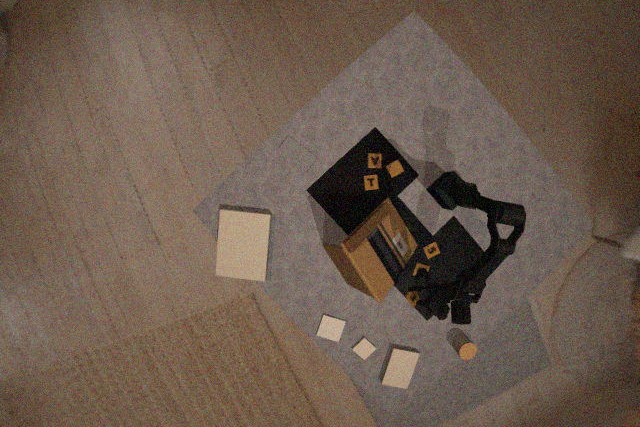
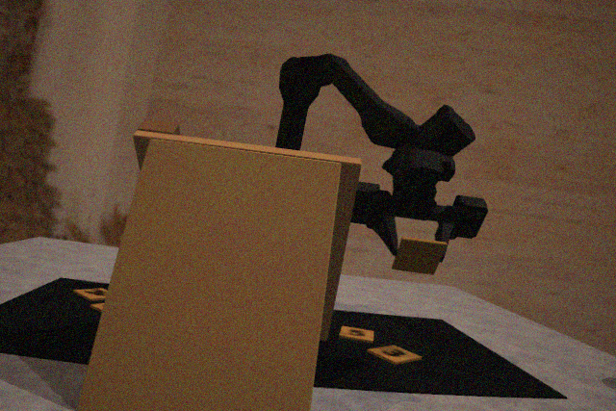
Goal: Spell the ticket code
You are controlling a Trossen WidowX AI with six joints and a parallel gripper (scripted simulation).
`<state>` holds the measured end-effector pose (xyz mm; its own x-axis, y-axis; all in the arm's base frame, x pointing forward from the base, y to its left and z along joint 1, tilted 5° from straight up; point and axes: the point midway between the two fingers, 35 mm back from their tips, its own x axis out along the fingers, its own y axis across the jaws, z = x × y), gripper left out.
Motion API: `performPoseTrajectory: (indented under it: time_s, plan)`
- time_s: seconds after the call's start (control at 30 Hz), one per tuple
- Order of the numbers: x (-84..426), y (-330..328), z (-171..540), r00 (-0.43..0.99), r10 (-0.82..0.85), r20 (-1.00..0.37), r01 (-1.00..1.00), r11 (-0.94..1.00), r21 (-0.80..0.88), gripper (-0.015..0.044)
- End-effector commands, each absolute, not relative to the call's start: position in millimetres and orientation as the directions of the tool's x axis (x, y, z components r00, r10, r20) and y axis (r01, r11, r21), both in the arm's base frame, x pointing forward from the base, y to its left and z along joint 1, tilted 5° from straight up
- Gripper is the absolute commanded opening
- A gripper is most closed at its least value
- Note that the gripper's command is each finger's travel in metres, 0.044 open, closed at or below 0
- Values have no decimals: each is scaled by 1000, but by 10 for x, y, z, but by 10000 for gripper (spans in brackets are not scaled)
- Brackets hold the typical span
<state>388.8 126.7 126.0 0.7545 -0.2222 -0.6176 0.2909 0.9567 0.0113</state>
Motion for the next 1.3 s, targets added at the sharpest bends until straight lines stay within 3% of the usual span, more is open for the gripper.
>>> performPoseTrajectory:
  time_s: [0.0,1.27]
  plan:
    - [3896,1261,1278,757,-226,-613,297,955,15,0]
    - [3847,1147,1253,757,-227,-613,298,955,14,0]
